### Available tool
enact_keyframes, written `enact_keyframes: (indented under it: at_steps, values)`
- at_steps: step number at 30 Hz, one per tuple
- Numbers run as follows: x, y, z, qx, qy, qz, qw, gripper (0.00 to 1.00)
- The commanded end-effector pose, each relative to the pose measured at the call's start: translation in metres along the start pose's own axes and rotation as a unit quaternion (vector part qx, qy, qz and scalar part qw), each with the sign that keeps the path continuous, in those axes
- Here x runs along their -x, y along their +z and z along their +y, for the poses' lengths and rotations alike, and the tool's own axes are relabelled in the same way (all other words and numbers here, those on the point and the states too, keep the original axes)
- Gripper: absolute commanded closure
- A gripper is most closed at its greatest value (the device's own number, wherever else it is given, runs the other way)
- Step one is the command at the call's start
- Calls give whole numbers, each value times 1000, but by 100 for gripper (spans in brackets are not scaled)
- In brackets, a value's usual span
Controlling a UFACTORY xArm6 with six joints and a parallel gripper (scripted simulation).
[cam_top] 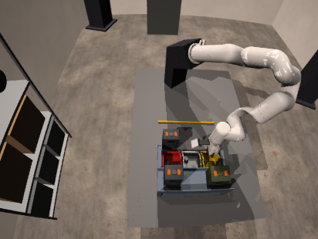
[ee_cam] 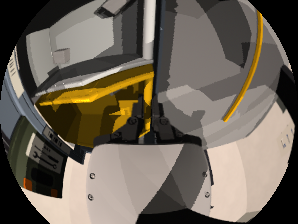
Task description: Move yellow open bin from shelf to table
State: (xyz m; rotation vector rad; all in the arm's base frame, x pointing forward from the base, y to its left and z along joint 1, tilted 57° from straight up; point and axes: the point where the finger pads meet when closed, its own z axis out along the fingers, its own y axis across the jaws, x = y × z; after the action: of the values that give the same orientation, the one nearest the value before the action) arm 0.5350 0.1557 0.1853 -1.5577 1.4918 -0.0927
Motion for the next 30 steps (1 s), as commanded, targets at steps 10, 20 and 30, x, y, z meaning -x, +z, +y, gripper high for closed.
enact_keyframes:
  at_steps: [10, 20, 30]
  values:
    - [0, -1, -1, -1, 0, 0, 1000, 100]
    - [0, -1, -1, -1, 0, 0, 1000, 100]
    - [0, -9, -1, -1, 0, 0, 1000, 100]
